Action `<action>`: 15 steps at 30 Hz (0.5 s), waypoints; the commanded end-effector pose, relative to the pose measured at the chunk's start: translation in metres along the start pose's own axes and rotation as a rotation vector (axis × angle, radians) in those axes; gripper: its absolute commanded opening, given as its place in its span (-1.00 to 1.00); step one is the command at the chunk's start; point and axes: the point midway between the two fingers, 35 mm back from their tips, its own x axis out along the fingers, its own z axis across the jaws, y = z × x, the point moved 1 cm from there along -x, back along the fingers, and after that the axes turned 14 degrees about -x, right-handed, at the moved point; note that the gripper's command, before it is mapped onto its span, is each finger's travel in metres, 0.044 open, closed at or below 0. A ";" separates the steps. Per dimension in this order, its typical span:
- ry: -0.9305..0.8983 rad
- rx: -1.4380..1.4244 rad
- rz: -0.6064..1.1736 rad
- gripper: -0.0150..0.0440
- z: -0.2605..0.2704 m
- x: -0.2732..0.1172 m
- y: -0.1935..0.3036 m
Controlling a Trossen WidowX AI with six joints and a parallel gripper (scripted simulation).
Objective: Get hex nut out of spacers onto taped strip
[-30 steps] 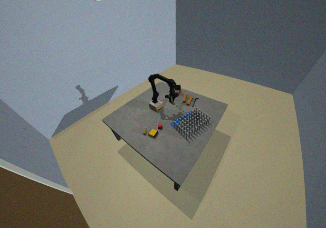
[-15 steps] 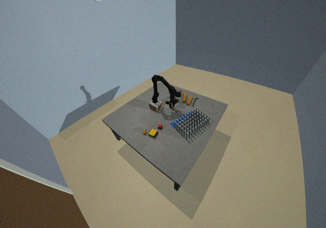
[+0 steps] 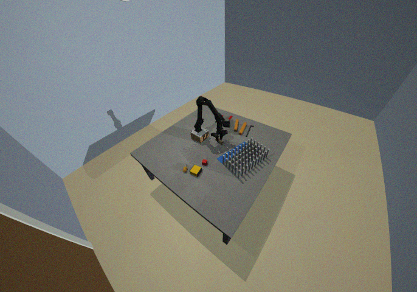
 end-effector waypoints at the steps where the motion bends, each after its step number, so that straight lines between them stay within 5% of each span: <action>1: 0.003 -0.001 -0.004 -0.49 -0.001 0.001 -0.004; 15: 0.003 -0.001 -0.004 -0.49 -0.003 0.004 -0.014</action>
